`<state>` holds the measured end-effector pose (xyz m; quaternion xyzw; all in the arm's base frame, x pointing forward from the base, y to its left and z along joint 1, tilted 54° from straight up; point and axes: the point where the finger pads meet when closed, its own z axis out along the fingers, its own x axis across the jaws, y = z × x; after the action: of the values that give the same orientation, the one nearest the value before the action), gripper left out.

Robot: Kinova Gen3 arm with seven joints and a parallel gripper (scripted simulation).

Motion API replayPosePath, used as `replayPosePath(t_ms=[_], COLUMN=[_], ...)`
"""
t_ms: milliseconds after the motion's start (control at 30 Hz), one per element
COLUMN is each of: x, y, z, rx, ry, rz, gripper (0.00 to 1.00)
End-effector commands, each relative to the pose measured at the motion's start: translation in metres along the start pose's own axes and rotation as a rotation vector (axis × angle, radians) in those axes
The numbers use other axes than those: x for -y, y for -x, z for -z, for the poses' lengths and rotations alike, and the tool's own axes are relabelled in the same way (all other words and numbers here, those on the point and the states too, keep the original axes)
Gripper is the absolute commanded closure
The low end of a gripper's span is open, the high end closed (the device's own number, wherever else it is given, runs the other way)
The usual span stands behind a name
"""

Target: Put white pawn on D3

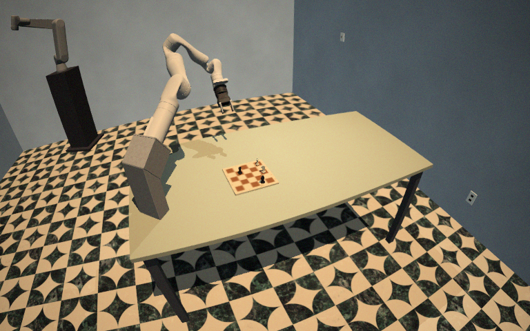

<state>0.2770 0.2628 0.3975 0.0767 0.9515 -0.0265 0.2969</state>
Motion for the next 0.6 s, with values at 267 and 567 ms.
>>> replayPosePath(t_ms=[267,567], x=[0.005,0.021], y=[0.01,0.036], z=[-0.021,-0.078], rx=[-0.076,-0.285], ry=[0.06,0.233], rz=[-0.096,-0.423], gripper=[0.0,0.0])
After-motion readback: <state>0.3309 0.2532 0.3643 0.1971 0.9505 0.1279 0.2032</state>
